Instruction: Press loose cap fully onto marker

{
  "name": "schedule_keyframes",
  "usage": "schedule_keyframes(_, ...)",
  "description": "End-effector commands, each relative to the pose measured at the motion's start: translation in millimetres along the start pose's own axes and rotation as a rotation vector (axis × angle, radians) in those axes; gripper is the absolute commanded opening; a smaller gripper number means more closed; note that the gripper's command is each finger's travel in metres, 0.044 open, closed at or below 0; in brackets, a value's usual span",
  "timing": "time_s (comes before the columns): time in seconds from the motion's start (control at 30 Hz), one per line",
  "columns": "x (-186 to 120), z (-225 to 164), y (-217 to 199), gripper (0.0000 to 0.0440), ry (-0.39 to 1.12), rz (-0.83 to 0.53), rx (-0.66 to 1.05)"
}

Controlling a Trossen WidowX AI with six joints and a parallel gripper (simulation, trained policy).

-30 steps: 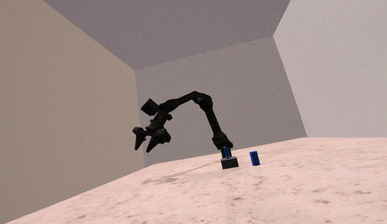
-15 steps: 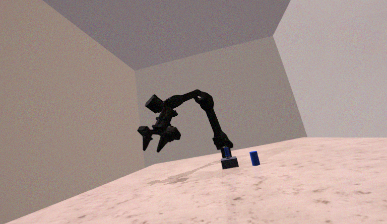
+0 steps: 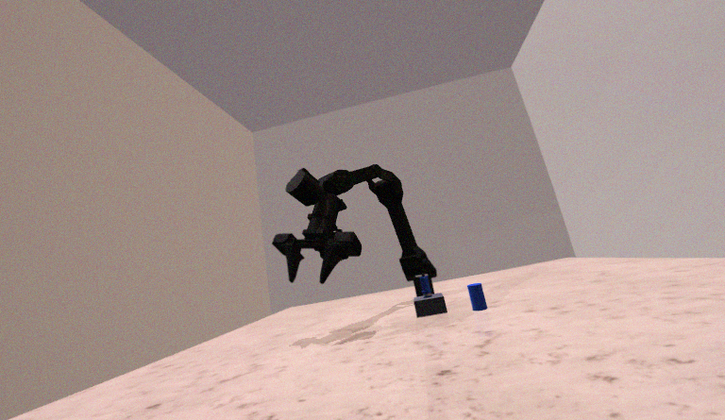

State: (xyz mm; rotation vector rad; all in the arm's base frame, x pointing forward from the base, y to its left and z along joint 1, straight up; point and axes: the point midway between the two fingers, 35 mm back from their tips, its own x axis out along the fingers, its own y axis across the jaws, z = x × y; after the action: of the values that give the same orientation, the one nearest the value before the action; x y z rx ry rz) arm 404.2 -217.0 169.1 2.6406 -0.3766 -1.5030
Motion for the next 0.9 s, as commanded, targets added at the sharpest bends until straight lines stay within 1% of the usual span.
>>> schedule_keyframes(0.0, 1, -3, -12, 0.0319, -0.015, -0.013, -0.003)
schedule_keyframes(0.87, -11, -9, -114, 0.0324, -0.126, -0.122, -0.073)
